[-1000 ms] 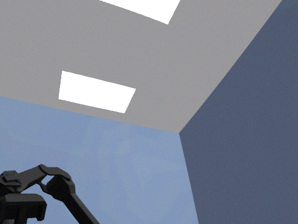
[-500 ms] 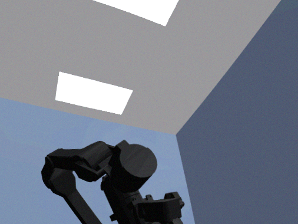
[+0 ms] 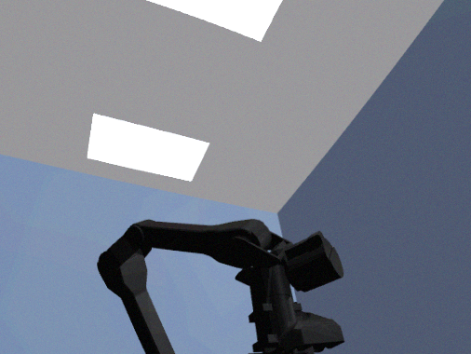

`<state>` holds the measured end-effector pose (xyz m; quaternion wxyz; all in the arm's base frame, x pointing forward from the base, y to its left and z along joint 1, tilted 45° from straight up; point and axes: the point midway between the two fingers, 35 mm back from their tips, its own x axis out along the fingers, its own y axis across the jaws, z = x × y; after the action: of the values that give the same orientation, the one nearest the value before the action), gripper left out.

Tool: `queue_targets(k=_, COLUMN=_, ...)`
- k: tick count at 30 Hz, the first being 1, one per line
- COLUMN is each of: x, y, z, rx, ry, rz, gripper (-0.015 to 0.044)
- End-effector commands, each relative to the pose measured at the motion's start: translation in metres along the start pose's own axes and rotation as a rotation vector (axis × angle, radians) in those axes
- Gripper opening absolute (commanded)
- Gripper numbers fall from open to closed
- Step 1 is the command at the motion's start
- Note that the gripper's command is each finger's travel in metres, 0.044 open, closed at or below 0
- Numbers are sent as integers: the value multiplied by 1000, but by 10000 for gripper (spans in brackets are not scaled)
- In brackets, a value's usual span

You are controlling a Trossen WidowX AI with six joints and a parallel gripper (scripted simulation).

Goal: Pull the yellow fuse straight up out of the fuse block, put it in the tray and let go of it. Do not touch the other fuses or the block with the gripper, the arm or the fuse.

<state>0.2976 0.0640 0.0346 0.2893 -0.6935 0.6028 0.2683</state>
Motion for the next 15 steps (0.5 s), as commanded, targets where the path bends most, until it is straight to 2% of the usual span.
queue_targets(k=1, x=1, y=0, z=0, rx=-18, ry=9, rz=-2, gripper=65)
queue_targets(k=15, x=13, y=0, z=0, rx=-18, ry=9, rz=-2, gripper=65)
